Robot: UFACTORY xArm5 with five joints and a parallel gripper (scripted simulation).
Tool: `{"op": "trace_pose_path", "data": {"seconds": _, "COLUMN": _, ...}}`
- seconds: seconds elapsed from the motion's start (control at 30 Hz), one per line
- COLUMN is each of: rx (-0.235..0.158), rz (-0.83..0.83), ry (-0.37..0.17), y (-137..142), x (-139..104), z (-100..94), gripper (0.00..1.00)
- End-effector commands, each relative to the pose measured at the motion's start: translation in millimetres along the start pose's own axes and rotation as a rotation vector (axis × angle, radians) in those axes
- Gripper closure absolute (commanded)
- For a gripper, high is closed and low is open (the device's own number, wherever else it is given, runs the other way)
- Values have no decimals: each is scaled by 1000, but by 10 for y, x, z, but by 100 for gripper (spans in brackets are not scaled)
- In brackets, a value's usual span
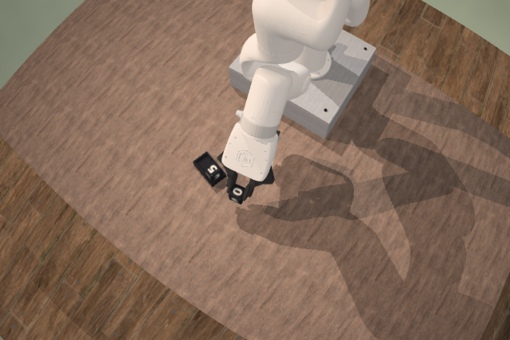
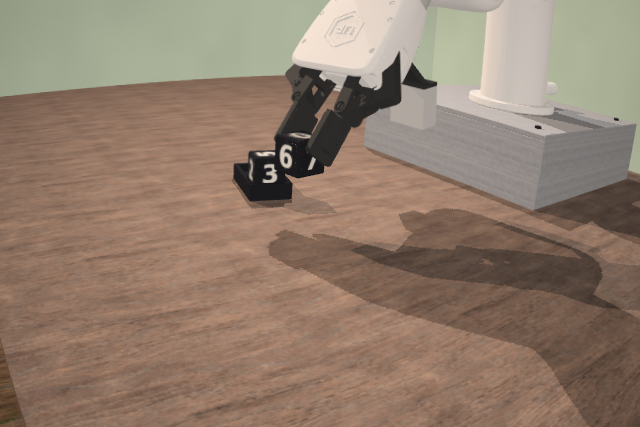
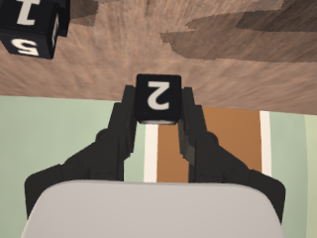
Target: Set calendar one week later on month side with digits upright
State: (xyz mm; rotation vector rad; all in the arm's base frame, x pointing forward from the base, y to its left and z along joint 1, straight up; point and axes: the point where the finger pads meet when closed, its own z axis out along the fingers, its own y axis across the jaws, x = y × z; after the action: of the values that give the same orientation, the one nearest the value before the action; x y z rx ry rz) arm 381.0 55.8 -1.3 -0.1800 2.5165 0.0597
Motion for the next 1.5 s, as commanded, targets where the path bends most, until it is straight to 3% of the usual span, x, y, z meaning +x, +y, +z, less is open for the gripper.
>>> {"op": "trace_pose_path", "data": {"seconds": 0.0, "rx": 0, "rz": 0, "ry": 2, "y": 0, "x": -84, "z": -104, "gripper": 71}}
{"op": "trace_pose_path", "data": {"seconds": 0.53, "rx": 0, "rz": 0, "ry": 5, "y": 0, "x": -105, "z": -133, "gripper": 71}}
{"op": "trace_pose_path", "data": {"seconds": 0.83, "rx": 0, "rz": 0, "ry": 124, "y": 1, "x": -127, "z": -135, "gripper": 71}}
{"op": "trace_pose_path", "data": {"seconds": 1.1, "rx": 0, "rz": 0, "ry": 144, "y": 1, "x": -131, "z": -135, "gripper": 71}}
{"op": "trace_pose_path", "data": {"seconds": 1.33, "rx": 0, "rz": 0, "ry": 253, "y": 2, "x": -156, "z": -133, "gripper": 71}}
{"op": "trace_pose_path", "data": {"seconds": 1.47, "rx": 1, "rz": 0, "ry": 265, "y": 2, "x": -159, "z": -137, "gripper": 71}}
